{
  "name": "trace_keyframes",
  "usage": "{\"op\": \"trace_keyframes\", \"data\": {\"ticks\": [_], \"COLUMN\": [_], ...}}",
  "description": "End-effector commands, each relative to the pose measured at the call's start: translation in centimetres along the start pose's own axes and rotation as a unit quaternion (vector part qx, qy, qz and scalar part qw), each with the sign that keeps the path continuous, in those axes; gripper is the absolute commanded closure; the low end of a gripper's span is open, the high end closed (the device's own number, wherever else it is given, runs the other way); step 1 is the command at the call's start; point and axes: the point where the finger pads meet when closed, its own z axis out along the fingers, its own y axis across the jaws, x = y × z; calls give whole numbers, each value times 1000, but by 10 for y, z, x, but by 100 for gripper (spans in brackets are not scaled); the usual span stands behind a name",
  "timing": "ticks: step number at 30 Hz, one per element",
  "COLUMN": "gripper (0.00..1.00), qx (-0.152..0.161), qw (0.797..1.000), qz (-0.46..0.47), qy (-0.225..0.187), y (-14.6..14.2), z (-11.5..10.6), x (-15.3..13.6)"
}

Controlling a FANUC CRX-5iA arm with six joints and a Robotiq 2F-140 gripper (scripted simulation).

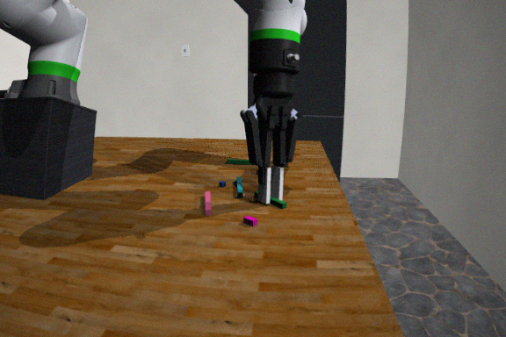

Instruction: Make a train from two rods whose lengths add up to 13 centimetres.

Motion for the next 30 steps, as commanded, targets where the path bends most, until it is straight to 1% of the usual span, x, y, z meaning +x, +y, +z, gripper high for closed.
{"op": "trace_keyframes", "data": {"ticks": [1, 4, 5, 30], "gripper": [85, 85, 97, 97], "qx": [-50, -50, -50, -50], "qw": [997, 997, 997, 997], "qz": [-43, -43, -43, -43], "qy": [47, 47, 47, 47], "y": [-1, -1, -1, -1], "z": [1, 1, 1, 1], "x": [0, 0, 0, 0]}}
